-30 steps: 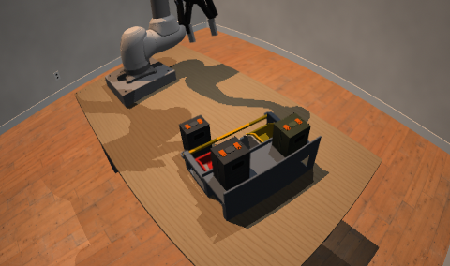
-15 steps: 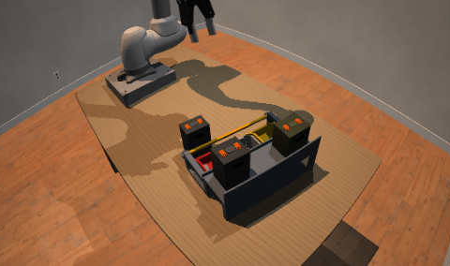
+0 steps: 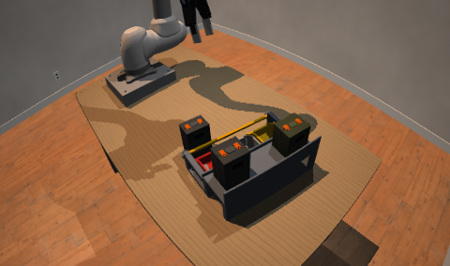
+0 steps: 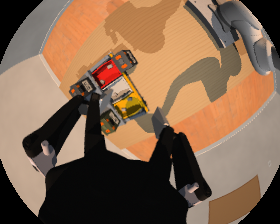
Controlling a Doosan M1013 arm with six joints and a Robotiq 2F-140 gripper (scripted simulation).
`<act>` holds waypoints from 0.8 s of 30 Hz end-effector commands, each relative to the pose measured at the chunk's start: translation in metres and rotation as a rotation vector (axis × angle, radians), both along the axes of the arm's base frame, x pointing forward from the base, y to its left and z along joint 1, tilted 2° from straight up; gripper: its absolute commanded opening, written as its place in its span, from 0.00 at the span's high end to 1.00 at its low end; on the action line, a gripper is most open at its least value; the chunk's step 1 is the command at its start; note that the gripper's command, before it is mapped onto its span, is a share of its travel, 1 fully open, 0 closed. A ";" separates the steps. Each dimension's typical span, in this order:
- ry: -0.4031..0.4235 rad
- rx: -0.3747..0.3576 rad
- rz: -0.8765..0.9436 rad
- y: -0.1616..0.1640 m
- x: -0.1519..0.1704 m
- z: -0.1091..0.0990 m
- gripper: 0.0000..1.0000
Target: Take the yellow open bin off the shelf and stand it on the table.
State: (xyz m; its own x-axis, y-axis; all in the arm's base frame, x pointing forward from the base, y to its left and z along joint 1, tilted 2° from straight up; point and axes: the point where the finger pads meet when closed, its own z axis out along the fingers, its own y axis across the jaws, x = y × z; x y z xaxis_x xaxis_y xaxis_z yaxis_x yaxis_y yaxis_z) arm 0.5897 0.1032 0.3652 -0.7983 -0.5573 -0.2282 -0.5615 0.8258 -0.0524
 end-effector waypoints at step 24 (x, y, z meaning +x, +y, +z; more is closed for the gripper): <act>0.049 -0.042 0.283 0.000 0.000 0.000 0.43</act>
State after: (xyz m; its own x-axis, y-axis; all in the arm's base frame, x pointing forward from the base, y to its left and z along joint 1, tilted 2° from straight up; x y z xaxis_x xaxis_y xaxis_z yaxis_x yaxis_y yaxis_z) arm 0.5898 0.1031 0.3655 -0.6191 -0.7676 -0.1658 -0.7720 0.6336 -0.0507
